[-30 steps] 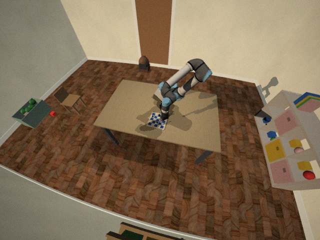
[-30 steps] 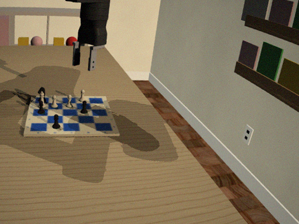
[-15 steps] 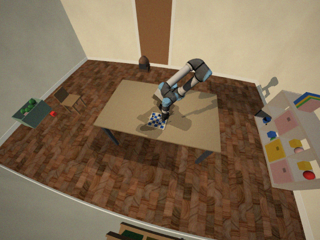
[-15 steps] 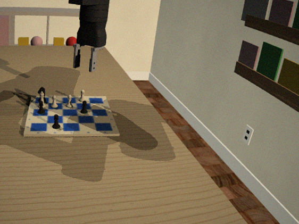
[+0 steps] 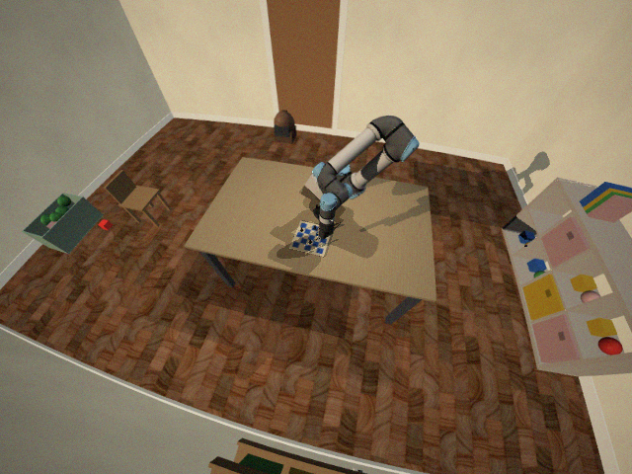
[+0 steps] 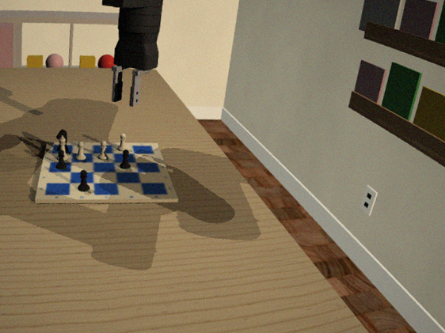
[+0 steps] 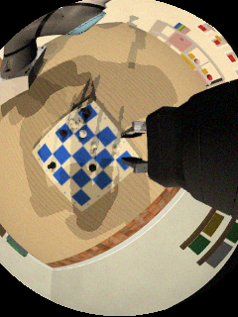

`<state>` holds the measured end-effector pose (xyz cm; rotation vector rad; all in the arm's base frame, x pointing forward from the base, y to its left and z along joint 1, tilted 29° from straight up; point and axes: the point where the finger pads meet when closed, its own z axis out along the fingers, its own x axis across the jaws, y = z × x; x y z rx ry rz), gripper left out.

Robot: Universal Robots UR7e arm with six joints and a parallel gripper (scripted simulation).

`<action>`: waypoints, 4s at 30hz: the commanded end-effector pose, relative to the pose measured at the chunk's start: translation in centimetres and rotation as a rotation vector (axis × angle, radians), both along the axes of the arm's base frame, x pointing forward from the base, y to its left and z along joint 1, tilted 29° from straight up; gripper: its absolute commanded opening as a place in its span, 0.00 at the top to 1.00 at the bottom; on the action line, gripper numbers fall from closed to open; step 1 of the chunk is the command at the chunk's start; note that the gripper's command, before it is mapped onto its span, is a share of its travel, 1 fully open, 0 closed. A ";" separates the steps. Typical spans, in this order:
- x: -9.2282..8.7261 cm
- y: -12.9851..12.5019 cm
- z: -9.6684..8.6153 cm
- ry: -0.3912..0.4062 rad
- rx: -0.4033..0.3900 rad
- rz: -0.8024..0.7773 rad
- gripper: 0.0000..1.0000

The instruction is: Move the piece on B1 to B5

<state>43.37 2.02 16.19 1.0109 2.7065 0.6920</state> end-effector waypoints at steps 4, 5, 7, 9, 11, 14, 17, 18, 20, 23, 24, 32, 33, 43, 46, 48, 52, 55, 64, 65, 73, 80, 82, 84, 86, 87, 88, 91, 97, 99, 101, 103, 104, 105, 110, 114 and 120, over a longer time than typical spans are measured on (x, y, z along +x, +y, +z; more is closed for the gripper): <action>0.0 0.0 0.0 -0.001 0.000 0.000 0.32; 0.0 0.0 0.0 -0.001 0.000 0.000 0.32; 0.0 0.0 0.0 -0.001 0.000 0.000 0.32; 0.0 0.0 0.0 -0.001 0.000 0.000 0.32; 0.0 0.0 0.0 -0.001 0.000 0.000 0.32; 0.0 0.0 0.0 -0.001 0.000 0.000 0.32; 0.0 0.0 0.0 -0.001 0.000 0.000 0.32; 0.0 0.0 0.0 -0.001 0.000 0.000 0.32; 0.0 0.0 0.0 -0.001 0.000 0.000 0.32; 0.0 0.0 0.0 -0.001 -0.001 0.000 0.32; 0.0 0.0 0.0 -0.001 -0.001 0.001 0.32; 0.2 0.1 -0.4 -0.003 -0.002 0.005 0.32; 0.2 0.1 -0.4 -0.003 -0.002 0.005 0.32; 0.5 0.5 -1.5 -0.003 -0.002 0.006 0.32; 0.6 0.7 -1.9 -0.003 -0.002 0.006 0.32; 0.7 0.8 -2.2 -0.003 -0.002 0.006 0.32; 0.8 0.9 -2.4 -0.003 -0.002 0.006 0.32; 1.0 1.1 -2.9 -0.003 -0.002 0.006 0.32; 1.3 1.5 -3.9 -0.003 -0.002 0.006 0.32; 1.4 1.5 -4.0 -0.003 -0.002 0.006 0.32; 1.5 1.7 -4.4 -0.003 -0.002 0.006 0.32; 1.5 1.7 -4.6 -0.003 -0.002 0.006 0.32; 1.5 1.7 -4.6 -0.003 -0.002 0.006 0.32; 1.5 1.7 -4.6 -0.003 -0.002 0.006 0.32; 1.5 1.7 -4.6 -0.003 -0.002 0.006 0.32; 1.5 1.7 -4.6 -0.003 -0.002 0.006 0.32; 1.5 1.7 -4.6 -0.003 -0.002 0.006 0.32; 1.5 1.7 -4.6 -0.003 -0.002 0.006 0.32; 1.5 1.7 -4.6 -0.003 -0.002 0.006 0.32; 1.5 1.7 -4.6 -0.003 -0.002 0.006 0.32; 1.5 1.7 -4.6 -0.003 -0.002 0.006 0.32; 1.5 1.7 -4.6 -0.003 -0.002 0.006 0.32; 1.5 1.7 -4.6 -0.003 -0.002 0.006 0.32; 1.5 1.7 -4.6 -0.003 -0.002 0.006 0.32; 1.5 1.7 -4.6 -0.003 -0.002 0.006 0.32; 1.5 1.7 -4.6 -0.003 -0.002 0.006 0.32; 1.5 1.7 -4.6 -0.003 -0.002 0.006 0.32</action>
